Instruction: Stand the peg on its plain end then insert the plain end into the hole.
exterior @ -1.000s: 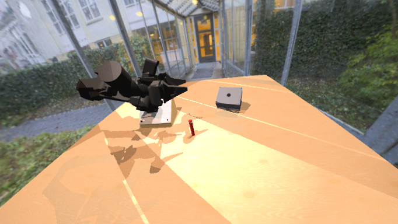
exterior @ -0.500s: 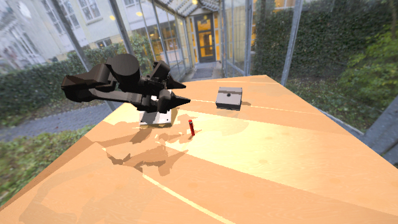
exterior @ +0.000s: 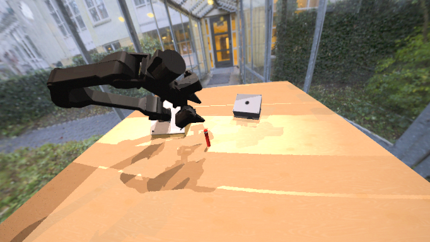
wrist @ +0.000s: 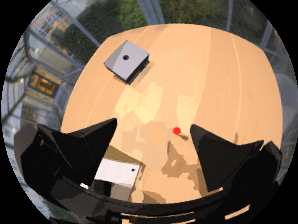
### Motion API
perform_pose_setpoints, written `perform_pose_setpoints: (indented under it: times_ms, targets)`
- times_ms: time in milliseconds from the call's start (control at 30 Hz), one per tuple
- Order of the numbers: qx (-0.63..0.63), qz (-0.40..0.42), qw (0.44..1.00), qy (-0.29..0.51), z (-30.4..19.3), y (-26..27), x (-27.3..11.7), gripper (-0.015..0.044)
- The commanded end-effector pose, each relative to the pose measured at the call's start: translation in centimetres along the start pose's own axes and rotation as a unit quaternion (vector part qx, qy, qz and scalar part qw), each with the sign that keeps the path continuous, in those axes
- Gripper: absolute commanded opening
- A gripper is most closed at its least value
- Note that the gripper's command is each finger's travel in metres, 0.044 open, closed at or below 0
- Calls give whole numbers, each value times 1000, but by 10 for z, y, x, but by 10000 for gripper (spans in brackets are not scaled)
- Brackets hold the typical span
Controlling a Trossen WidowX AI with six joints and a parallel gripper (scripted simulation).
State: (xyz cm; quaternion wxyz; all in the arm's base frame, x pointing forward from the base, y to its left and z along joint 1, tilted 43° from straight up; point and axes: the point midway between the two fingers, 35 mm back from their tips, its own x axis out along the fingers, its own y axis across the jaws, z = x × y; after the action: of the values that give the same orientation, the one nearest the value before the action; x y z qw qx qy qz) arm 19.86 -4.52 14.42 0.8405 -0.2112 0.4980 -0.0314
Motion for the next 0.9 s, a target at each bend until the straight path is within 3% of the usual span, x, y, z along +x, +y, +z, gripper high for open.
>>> perform_pose_setpoints:
  times_ms: [0,567,867]
  targets:
    - [6,-12,998,63,-3,-3,5,440]
    - [-42,-141,946,290,4,-19,19,440]
    - [-51,-156,939,303,6,-20,20,440]
